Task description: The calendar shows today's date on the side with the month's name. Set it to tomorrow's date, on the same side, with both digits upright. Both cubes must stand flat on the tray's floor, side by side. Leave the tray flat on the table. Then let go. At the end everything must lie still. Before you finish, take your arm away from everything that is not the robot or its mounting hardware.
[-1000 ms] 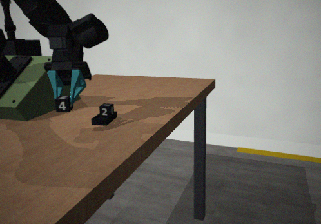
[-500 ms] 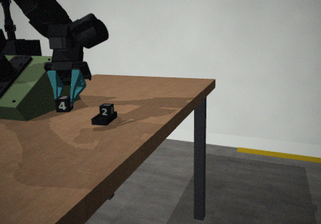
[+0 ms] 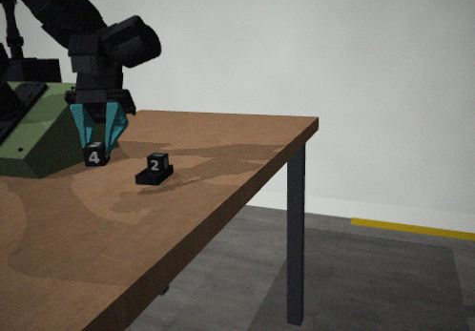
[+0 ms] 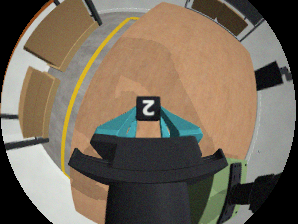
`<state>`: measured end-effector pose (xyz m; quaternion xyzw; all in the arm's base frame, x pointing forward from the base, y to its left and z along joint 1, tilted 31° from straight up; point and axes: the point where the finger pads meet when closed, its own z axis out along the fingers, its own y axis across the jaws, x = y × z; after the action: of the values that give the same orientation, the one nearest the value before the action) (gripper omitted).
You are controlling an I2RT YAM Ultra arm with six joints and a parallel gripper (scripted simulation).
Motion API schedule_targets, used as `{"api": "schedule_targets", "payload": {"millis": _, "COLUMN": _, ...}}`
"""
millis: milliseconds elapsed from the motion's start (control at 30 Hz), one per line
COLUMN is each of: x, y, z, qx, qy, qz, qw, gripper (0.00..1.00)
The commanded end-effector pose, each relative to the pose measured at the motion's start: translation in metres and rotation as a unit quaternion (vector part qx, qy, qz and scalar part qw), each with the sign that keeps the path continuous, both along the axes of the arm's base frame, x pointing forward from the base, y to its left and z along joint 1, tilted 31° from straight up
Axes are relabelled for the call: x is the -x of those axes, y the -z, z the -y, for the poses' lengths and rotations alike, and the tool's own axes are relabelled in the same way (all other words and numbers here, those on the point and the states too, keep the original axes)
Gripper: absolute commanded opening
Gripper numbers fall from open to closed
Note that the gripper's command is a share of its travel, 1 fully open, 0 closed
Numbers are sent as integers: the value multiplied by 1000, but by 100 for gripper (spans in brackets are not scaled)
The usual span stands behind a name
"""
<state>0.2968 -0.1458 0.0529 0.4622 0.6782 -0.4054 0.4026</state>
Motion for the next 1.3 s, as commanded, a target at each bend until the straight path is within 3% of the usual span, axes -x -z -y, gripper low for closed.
{"api": "schedule_targets", "payload": {"millis": 0, "x": -3, "y": -4, "z": -2, "qx": -30, "qy": 3, "qz": -6, "qw": 1000, "gripper": 27}}
{"api": "schedule_targets", "payload": {"millis": 167, "x": 0, "y": -6, "z": -3, "qx": -75, "qy": 15, "qz": -17, "qw": 997, "gripper": 27}}
{"api": "schedule_targets", "payload": {"millis": 500, "x": -1, "y": -6, "z": -2, "qx": -105, "qy": 21, "qz": -26, "qw": 994, "gripper": 27}}
{"api": "schedule_targets", "payload": {"millis": 733, "x": -1, "y": -8, "z": -1, "qx": -196, "qy": 37, "qz": -48, "qw": 979, "gripper": 27}}
{"api": "schedule_targets", "payload": {"millis": 1067, "x": -1, "y": -8, "z": -1, "qx": -228, "qy": 44, "qz": -58, "qw": 971, "gripper": 27}}
{"api": "schedule_targets", "payload": {"millis": 1267, "x": -1, "y": -9, "z": 0, "qx": -308, "qy": 58, "qz": -77, "qw": 946, "gripper": 27}}
